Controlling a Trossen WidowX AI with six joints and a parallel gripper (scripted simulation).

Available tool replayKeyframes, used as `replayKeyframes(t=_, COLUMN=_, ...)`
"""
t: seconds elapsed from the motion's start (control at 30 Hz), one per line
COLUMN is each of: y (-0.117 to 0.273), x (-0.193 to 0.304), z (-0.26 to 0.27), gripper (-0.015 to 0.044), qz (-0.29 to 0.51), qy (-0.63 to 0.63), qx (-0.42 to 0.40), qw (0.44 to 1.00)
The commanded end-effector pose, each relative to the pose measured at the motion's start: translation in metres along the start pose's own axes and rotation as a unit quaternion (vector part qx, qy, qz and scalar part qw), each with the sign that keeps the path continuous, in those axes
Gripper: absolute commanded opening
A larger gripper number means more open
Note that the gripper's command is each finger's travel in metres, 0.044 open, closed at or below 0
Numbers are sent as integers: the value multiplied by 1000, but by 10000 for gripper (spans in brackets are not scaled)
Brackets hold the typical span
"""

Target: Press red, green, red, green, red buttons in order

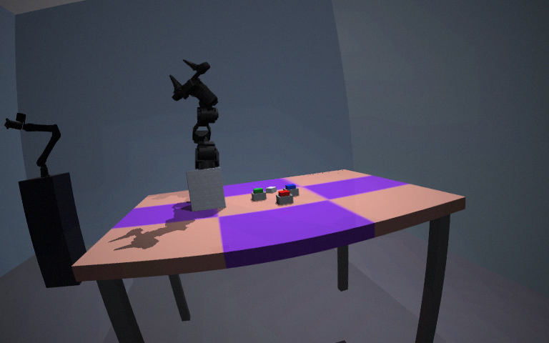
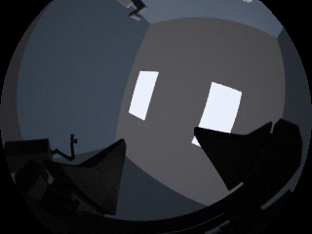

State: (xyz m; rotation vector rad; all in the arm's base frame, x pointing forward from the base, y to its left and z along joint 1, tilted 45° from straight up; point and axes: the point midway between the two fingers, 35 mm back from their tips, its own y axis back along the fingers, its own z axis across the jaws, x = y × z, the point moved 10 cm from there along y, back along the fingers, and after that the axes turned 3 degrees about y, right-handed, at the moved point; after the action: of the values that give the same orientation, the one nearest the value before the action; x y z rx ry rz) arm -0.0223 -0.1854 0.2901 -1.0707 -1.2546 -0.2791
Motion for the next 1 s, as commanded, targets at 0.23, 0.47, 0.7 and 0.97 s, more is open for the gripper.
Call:
replayKeyframes(t=0.23, y=10, x=-38, z=-90, gripper=400, qz=1, qy=429, qx=286, qw=857)
replayKeyframes(t=0.47, y=48, x=-72, z=-146, gripper=400, qz=118, qy=633, qx=490, qw=587)
replayKeyframes(t=0.7, y=104, x=-102, z=-180, gripper=400, qz=304, qy=673, qx=623, qw=257)
replayKeyframes(t=0.97, y=176, x=-125, z=-189, gripper=400, qz=540, qy=514, qx=661, qw=-90)
